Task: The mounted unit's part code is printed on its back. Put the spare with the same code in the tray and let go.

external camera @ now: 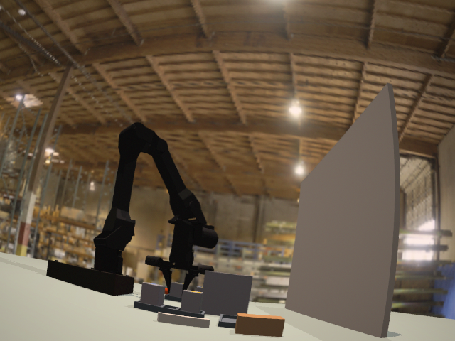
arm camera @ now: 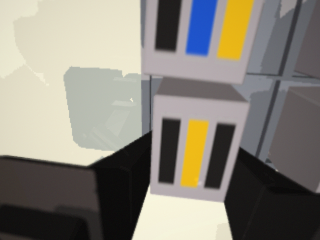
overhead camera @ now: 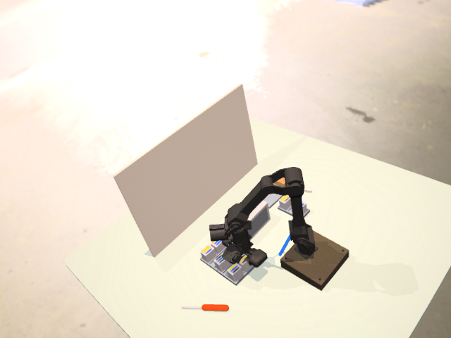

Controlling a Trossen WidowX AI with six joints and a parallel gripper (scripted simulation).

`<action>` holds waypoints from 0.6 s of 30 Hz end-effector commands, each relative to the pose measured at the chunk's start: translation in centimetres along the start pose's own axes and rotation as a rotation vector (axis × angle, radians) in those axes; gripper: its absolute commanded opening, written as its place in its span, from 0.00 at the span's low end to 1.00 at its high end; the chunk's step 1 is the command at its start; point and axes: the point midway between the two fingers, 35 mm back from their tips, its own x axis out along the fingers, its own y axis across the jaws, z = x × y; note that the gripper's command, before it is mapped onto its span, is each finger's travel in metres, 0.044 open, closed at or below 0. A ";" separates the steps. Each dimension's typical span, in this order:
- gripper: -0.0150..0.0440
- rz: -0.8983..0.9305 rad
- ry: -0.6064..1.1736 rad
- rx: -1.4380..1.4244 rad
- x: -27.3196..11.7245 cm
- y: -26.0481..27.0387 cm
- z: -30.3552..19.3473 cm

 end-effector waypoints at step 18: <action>0.25 0.002 -0.001 0.003 -5.1 -0.2 0.2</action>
